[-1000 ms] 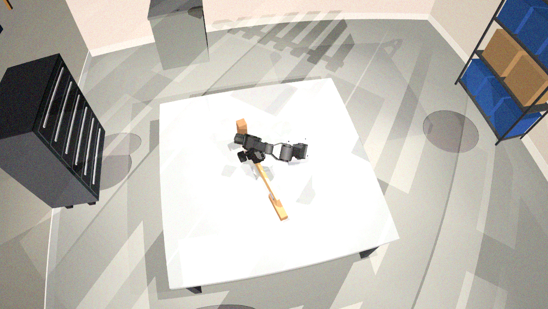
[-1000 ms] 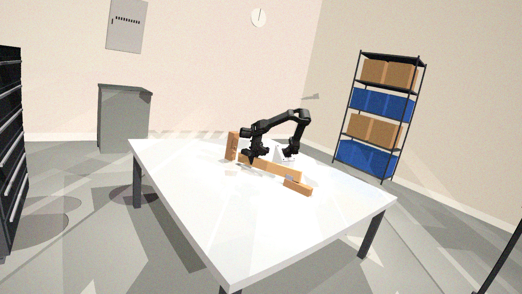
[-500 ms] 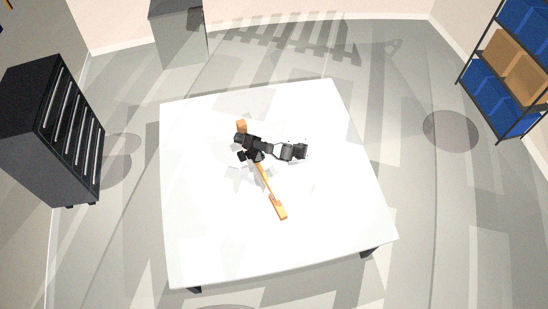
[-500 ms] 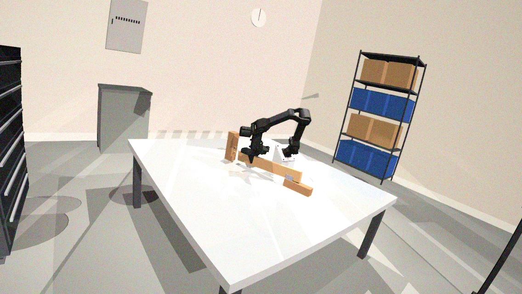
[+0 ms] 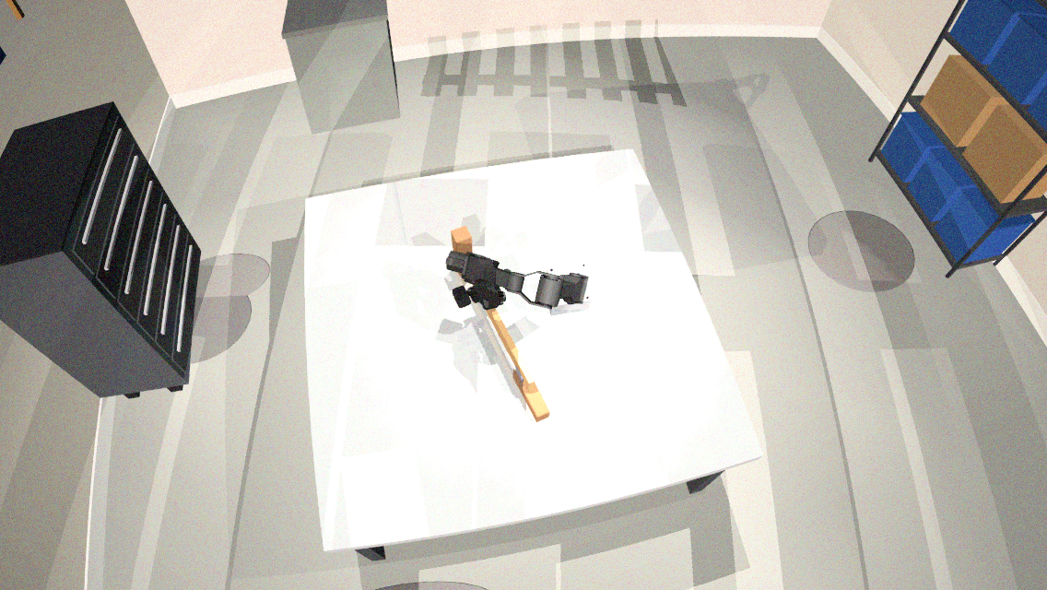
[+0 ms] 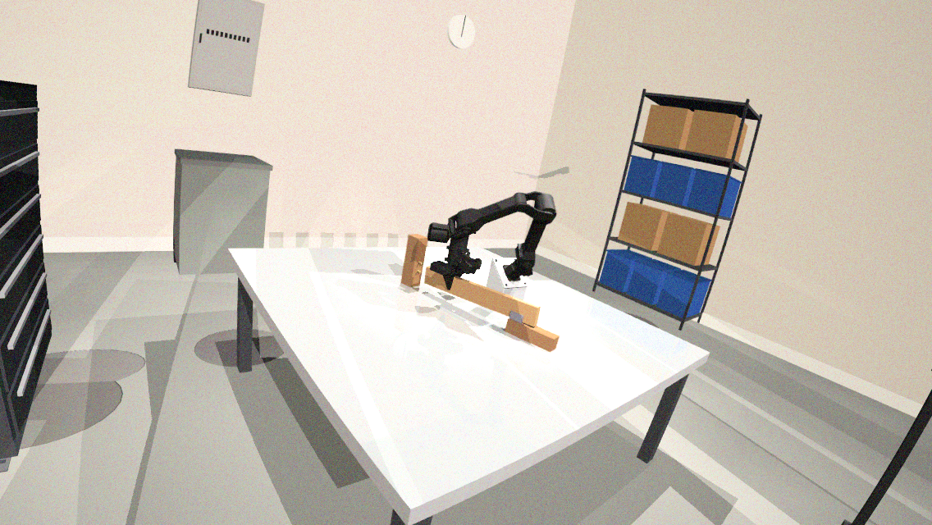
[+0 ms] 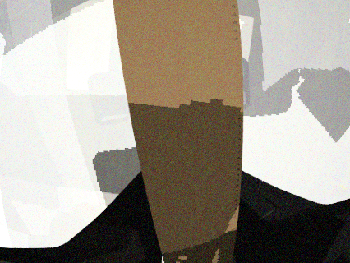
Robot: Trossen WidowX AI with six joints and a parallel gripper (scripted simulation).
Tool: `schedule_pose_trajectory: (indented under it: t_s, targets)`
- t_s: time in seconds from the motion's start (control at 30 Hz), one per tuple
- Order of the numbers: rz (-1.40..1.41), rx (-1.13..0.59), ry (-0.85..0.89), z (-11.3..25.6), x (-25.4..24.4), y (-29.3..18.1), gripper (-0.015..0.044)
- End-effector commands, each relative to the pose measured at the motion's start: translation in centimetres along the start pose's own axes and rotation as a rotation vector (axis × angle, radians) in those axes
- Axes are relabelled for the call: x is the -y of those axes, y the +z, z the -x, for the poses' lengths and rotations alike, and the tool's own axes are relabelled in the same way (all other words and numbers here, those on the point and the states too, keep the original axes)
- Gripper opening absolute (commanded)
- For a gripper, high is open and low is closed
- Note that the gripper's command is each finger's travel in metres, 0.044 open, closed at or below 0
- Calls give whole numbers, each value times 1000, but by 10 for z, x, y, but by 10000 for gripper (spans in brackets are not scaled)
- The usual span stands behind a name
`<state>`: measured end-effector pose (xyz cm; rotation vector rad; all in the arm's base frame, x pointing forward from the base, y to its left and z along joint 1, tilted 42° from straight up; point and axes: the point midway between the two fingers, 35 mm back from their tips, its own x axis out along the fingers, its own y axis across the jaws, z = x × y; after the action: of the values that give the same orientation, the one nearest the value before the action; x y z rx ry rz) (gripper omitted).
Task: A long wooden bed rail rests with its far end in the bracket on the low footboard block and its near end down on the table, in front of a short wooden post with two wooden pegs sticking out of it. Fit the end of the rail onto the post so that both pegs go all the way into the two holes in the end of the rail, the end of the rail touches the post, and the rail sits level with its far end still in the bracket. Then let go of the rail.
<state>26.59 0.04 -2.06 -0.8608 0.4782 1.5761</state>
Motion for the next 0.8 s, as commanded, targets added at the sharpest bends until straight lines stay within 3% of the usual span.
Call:
schedule_pose_trajectory:
  t_s: [0.0,0.77]
  targets:
    - [3,-5,-20,8,4,0,0]
    - [2,-5,-20,19,3,0,0]
